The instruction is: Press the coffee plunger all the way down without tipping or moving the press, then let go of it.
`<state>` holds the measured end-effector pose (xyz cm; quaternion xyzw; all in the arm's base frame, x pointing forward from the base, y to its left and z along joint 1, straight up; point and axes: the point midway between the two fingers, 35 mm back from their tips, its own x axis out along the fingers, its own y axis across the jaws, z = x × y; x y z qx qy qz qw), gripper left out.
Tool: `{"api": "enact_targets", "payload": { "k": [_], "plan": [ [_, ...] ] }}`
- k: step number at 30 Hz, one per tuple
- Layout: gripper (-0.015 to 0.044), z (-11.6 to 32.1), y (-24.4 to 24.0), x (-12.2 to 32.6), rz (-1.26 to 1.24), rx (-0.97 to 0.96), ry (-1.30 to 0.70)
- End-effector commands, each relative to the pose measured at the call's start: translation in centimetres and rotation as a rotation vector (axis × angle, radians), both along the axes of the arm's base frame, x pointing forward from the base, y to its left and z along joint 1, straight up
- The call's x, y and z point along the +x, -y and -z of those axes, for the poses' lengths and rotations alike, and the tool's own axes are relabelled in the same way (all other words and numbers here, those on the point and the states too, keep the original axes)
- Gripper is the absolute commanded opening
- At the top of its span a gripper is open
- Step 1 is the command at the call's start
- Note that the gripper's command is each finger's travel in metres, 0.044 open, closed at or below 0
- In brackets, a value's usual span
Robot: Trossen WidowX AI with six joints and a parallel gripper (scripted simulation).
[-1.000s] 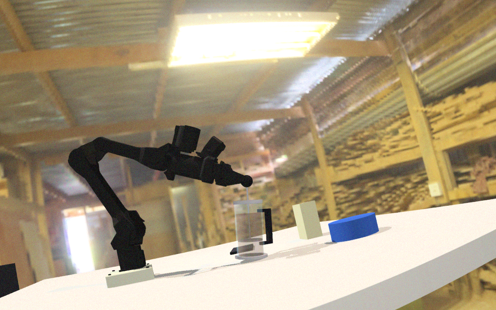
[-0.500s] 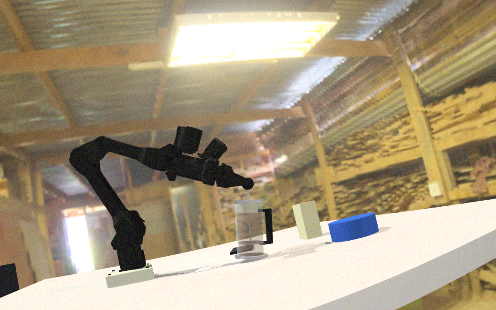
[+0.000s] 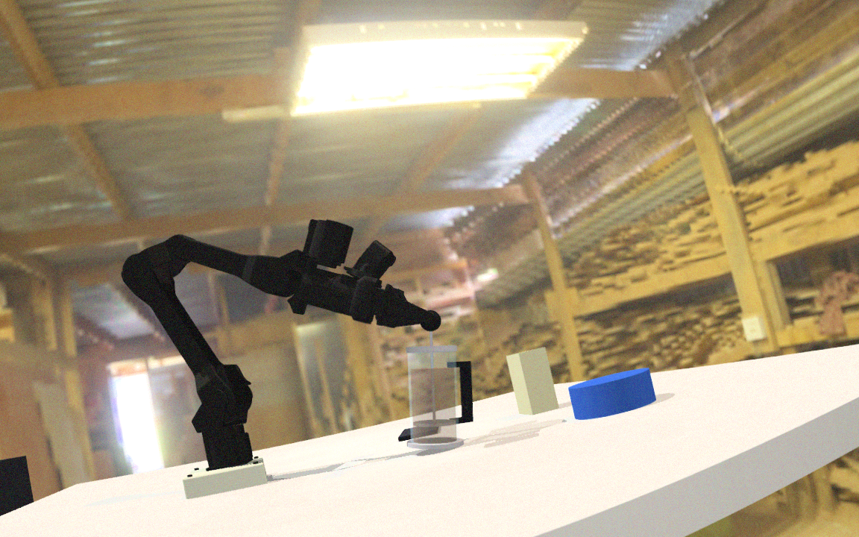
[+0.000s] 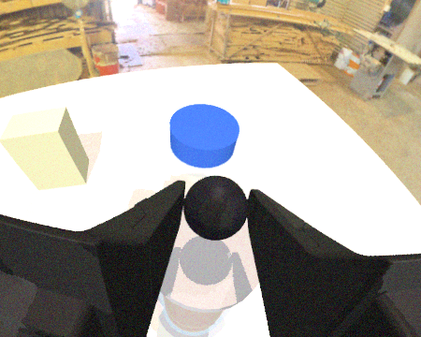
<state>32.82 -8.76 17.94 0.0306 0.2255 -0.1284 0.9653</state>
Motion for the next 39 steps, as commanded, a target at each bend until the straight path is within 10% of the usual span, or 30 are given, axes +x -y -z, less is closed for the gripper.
{"api": "enact_targets", "payload": {
  "k": [1,39],
  "plan": [
    [0.0127,1.11,-0.01,-0.03,0.001,0.010,-0.037],
    [0.0127,0.93,0.06,0.34,0.001,0.010,-0.037]
  ]
}}
